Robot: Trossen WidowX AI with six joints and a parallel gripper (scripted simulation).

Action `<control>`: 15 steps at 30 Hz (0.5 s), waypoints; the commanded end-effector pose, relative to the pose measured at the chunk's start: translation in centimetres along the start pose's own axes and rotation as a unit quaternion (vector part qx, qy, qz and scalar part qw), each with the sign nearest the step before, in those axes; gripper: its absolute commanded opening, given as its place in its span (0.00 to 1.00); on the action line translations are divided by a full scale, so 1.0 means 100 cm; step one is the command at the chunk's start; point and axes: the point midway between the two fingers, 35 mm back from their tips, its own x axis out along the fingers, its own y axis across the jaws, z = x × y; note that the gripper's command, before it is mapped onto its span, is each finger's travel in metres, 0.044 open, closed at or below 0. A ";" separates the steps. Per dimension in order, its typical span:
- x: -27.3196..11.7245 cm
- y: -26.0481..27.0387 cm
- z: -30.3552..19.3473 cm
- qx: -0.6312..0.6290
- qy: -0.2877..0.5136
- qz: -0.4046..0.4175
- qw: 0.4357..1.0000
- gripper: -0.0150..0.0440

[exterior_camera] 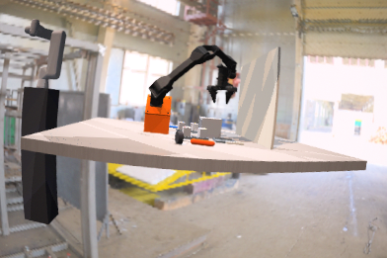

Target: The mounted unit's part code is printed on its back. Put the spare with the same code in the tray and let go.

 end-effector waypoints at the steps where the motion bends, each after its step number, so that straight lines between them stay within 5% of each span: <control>1: 0.017 0.065 0.022 -0.219 -0.003 0.003 0.976 1.00; 9: 0.043 0.139 0.032 -0.456 0.000 0.001 0.890 1.00; 15: 0.044 0.142 0.032 -0.465 0.001 0.001 0.885 1.00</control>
